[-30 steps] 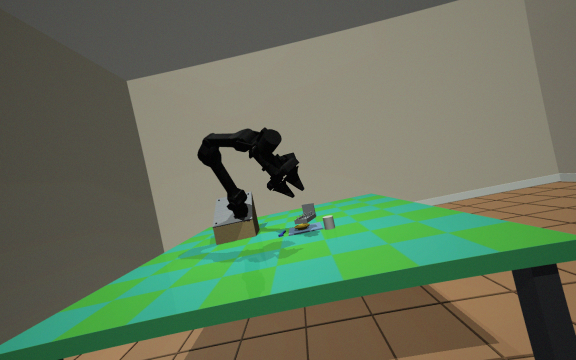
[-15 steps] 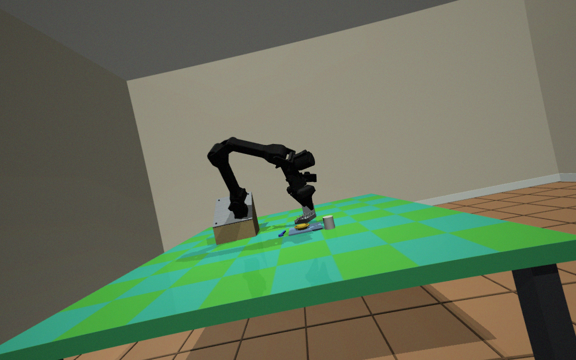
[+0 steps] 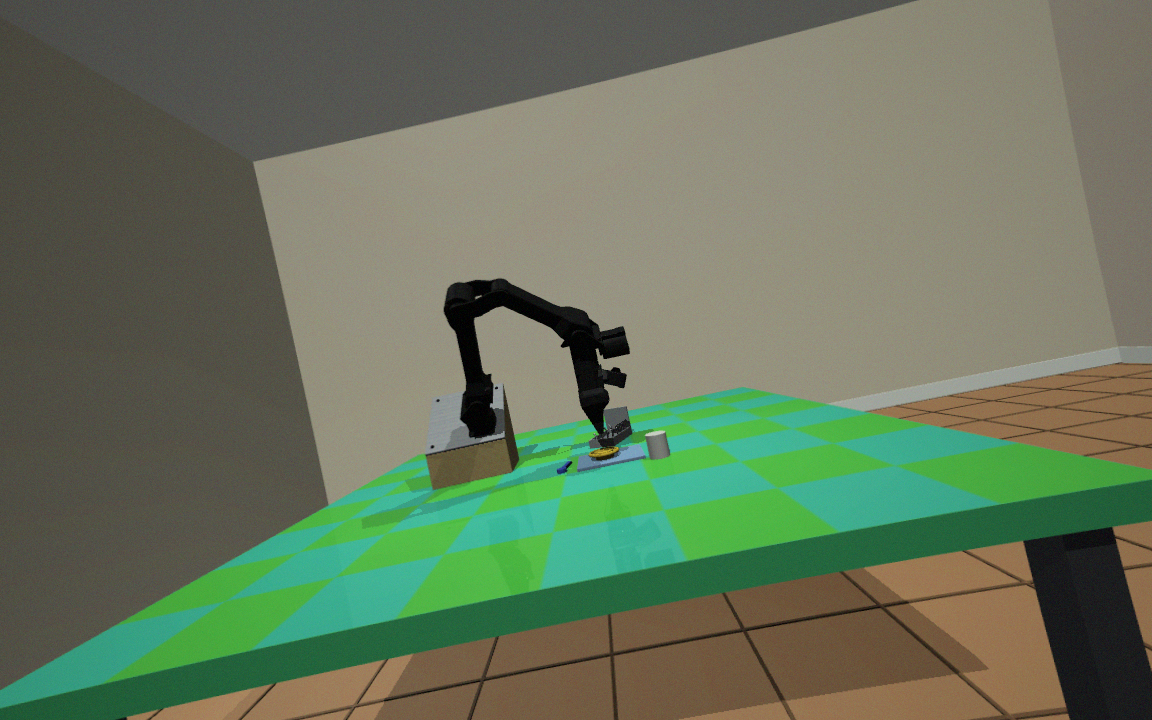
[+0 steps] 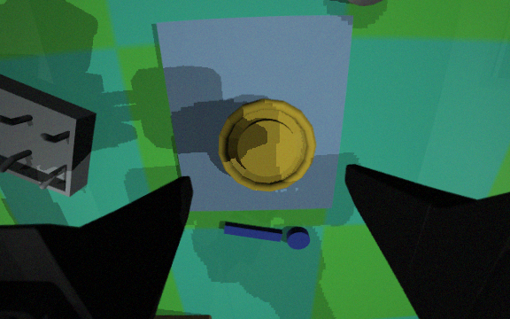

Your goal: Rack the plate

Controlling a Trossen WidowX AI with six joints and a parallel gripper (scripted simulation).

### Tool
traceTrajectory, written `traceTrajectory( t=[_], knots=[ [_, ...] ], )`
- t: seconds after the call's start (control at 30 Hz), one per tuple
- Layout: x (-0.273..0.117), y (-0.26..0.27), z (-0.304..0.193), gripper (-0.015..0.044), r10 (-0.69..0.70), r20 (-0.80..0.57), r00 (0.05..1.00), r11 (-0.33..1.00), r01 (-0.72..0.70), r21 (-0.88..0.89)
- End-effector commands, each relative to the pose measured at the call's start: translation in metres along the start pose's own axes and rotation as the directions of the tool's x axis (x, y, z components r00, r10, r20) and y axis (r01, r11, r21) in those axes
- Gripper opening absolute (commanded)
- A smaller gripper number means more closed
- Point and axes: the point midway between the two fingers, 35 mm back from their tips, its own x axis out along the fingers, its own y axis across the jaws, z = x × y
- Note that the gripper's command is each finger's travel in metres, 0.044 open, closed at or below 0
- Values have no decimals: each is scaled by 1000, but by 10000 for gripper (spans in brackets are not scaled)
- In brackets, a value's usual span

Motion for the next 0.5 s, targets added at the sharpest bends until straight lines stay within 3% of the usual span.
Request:
traceTrajectory(
  t=[0.0, 0.47],
  knots=[
    [2, 2, -1, 400, -20, -4, 1000, 999, 20, 24],
    [22, 1, 0, 400, -19, -4, 1000, 1000, 19, 25]
  ],
)
